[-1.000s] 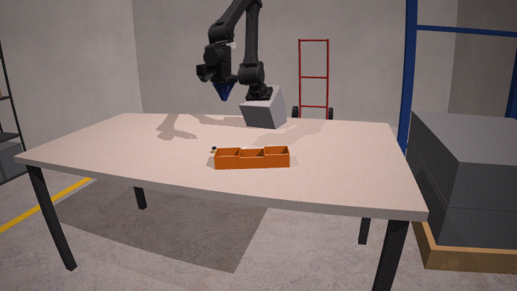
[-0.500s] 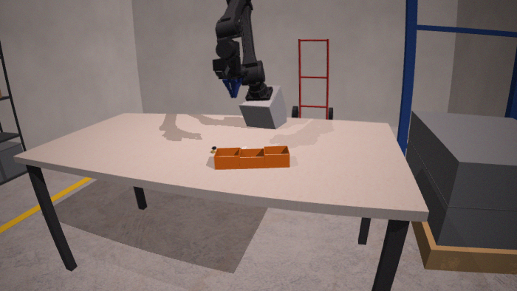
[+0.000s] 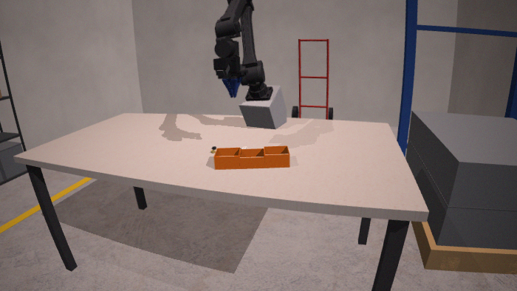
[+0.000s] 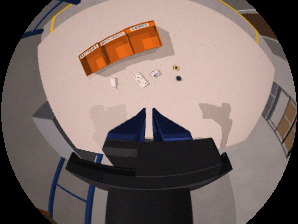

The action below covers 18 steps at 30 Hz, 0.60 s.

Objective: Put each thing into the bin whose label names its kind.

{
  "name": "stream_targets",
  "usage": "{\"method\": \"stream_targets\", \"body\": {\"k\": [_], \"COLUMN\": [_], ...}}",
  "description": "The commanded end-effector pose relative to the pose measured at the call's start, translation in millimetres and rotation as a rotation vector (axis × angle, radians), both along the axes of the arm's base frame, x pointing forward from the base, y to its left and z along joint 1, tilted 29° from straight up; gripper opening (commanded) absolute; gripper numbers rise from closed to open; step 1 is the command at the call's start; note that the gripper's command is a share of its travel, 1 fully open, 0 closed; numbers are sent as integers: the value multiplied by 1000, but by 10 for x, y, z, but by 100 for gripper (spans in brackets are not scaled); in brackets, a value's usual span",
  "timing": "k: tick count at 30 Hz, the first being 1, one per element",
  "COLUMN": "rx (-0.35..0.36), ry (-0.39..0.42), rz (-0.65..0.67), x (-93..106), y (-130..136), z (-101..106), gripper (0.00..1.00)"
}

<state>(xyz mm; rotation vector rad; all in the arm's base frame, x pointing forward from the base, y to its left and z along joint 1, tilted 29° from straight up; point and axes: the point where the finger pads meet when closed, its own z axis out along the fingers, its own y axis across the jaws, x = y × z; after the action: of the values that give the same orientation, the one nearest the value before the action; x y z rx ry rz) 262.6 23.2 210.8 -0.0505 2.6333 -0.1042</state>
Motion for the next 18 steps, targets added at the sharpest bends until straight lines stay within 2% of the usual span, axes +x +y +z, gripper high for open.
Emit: {"method": "stream_targets", "body": {"k": [1,2,18], "rx": [6,9,9], "ry": [-40,-45,-45], "rz": [5,2,2], "x": [15,56,48], "y": [-10,11,3], "z": [105,182,172], "gripper": [9,9,9]}}
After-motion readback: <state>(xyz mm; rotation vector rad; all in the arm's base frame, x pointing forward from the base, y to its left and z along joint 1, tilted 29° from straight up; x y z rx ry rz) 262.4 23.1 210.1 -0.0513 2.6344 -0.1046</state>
